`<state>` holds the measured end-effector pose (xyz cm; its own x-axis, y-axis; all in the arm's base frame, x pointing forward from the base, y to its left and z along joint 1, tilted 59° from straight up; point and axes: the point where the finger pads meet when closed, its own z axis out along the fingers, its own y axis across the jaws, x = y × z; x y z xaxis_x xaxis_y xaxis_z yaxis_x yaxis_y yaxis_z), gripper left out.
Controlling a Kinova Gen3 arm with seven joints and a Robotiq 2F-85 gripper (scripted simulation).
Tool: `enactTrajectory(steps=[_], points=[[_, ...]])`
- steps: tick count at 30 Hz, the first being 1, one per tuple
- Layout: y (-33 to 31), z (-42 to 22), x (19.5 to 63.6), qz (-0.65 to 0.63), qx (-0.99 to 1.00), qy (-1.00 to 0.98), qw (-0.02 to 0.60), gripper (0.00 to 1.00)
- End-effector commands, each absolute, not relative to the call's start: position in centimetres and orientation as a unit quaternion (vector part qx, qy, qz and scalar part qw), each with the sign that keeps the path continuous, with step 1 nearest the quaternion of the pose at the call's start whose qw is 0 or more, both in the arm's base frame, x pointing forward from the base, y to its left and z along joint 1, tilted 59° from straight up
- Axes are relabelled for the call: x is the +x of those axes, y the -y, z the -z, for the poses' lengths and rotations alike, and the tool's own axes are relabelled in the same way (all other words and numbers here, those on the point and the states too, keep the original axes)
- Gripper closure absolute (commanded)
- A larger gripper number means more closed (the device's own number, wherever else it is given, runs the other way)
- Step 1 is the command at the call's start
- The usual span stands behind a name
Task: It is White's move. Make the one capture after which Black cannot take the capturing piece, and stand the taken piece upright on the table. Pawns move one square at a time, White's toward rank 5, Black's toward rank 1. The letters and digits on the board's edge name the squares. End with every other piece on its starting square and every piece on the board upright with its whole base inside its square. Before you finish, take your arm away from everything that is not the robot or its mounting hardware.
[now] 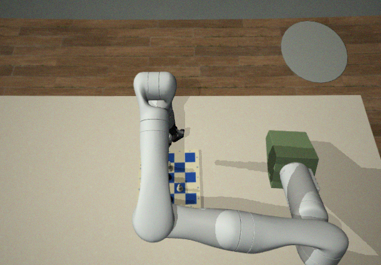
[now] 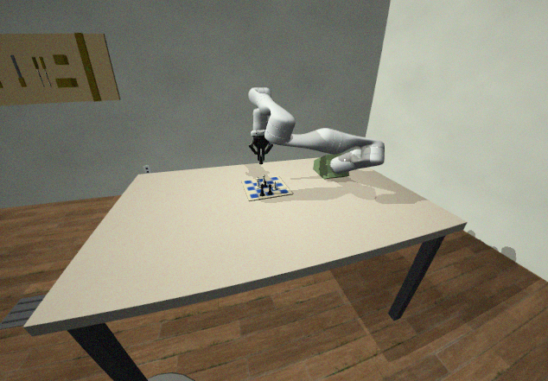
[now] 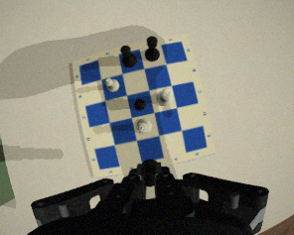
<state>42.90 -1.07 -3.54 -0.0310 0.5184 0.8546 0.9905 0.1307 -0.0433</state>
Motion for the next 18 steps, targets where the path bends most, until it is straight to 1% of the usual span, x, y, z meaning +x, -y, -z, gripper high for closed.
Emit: enactTrajectory(steps=[1, 3, 5, 9, 18], points=[[1.4, 3.8, 42.8, 0.311, -0.581, 0.649, 0.380, 1.00], [2.3, 5.4, 42.1, 0.315, -0.573, 0.657, 0.375, 1.00], [2.3, 5.4, 42.1, 0.315, -0.573, 0.657, 0.375, 1.00], [4.3, 8.9, 40.2, 0.328, -0.551, 0.675, 0.365, 1.00], [4.5, 9.3, 40.0, 0.329, -0.549, 0.677, 0.364, 1.00]])
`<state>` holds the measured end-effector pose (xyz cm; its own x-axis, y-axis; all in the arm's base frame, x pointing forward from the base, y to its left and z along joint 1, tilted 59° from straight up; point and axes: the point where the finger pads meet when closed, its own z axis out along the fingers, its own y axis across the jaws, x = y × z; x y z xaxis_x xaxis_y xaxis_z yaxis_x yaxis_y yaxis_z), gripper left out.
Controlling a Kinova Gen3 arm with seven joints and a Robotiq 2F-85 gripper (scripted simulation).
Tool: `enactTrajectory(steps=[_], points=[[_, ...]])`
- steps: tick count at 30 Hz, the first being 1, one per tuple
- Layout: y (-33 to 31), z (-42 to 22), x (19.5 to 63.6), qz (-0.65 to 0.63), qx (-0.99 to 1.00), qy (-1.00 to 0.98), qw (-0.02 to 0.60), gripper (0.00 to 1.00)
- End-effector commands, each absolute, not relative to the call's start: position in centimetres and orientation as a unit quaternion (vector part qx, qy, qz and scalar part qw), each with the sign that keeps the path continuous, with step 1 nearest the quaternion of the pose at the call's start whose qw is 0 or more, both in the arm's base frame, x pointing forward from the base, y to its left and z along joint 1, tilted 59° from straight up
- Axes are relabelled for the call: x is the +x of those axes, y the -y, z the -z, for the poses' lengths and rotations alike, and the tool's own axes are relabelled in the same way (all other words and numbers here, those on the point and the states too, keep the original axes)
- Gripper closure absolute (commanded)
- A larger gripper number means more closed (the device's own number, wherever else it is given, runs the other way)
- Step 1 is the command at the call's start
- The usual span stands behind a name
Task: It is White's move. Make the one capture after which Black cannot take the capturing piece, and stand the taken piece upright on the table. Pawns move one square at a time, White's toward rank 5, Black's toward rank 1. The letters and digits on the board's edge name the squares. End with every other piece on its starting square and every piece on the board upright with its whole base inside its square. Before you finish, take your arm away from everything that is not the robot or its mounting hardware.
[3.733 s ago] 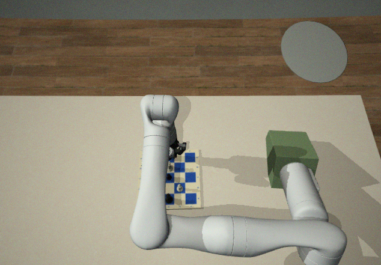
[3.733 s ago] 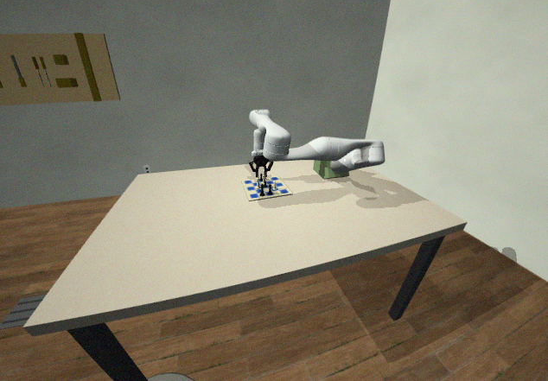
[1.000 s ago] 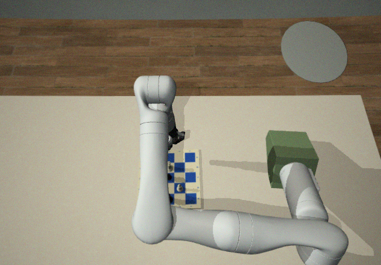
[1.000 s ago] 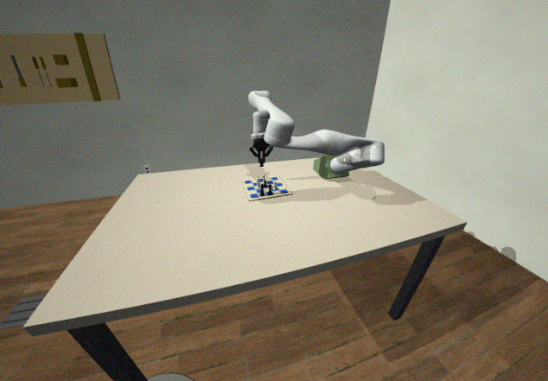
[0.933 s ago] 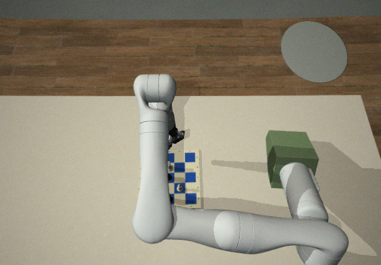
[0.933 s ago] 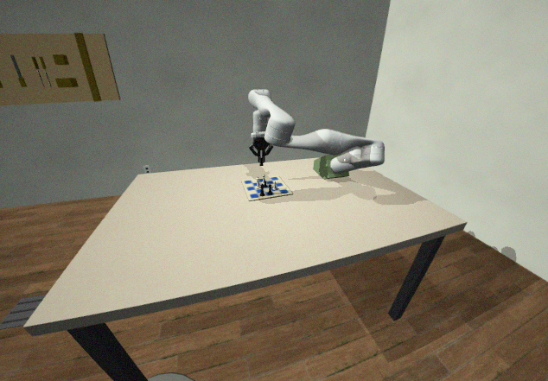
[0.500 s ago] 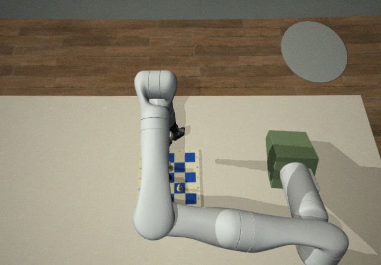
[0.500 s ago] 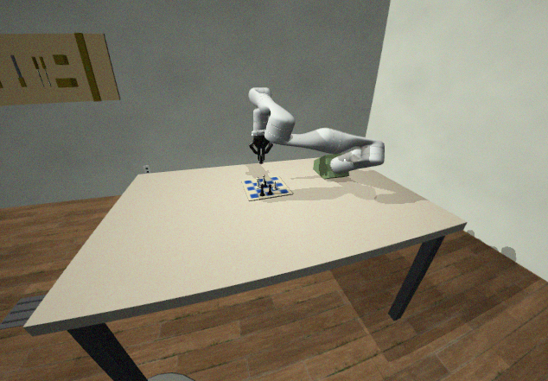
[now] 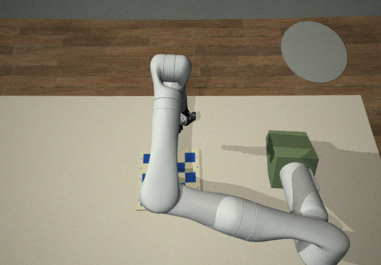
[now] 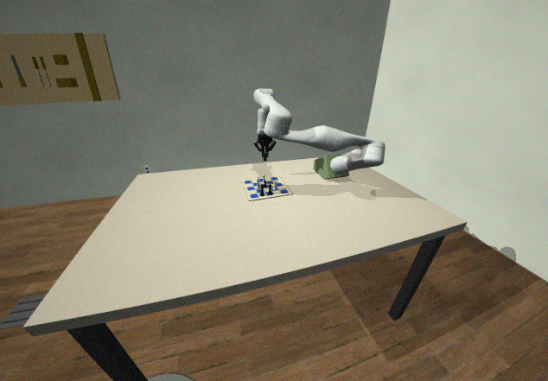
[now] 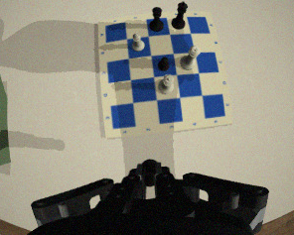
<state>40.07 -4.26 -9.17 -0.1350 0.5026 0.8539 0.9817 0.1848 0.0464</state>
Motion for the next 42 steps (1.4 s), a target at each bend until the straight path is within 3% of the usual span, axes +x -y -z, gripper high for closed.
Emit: enactTrajectory(steps=[1, 42], points=[[4.5, 9.3, 40.0, 0.329, -0.549, 0.677, 0.364, 1.00], [-3.6, 14.2, 38.7, 0.329, -0.549, 0.677, 0.364, 1.00]])
